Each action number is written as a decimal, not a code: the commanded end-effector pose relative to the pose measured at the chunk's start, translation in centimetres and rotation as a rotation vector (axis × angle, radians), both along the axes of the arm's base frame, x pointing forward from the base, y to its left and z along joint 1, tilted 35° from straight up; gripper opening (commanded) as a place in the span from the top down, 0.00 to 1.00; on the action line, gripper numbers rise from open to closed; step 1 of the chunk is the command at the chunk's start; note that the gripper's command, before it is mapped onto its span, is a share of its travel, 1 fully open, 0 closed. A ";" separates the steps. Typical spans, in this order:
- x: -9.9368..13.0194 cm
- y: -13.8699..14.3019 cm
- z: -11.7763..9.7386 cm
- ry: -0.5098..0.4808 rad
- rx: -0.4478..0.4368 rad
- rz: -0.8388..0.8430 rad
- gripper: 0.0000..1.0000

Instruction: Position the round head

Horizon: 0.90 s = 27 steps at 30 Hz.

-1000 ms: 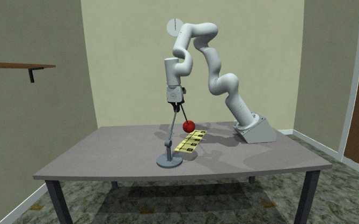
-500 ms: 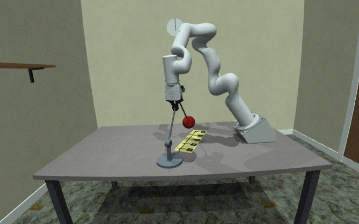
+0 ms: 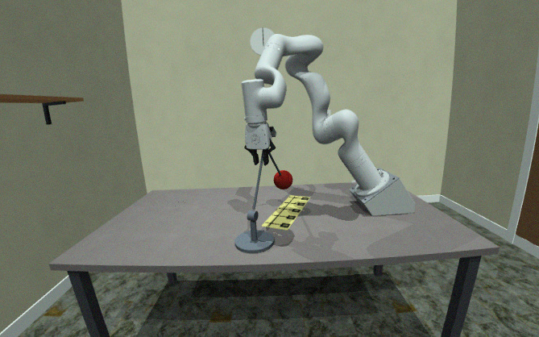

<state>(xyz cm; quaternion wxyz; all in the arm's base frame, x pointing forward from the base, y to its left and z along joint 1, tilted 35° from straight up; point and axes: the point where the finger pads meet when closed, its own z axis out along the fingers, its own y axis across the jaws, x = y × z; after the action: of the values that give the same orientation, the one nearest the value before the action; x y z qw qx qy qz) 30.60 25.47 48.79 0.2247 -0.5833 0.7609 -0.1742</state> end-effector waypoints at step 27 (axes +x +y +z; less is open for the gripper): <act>-3.2 -0.8 4.5 0.001 -0.003 -0.002 0.00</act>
<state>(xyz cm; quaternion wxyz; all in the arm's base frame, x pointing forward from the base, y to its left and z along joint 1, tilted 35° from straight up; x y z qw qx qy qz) 27.98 24.75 52.42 0.2228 -0.5832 0.7613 -0.1752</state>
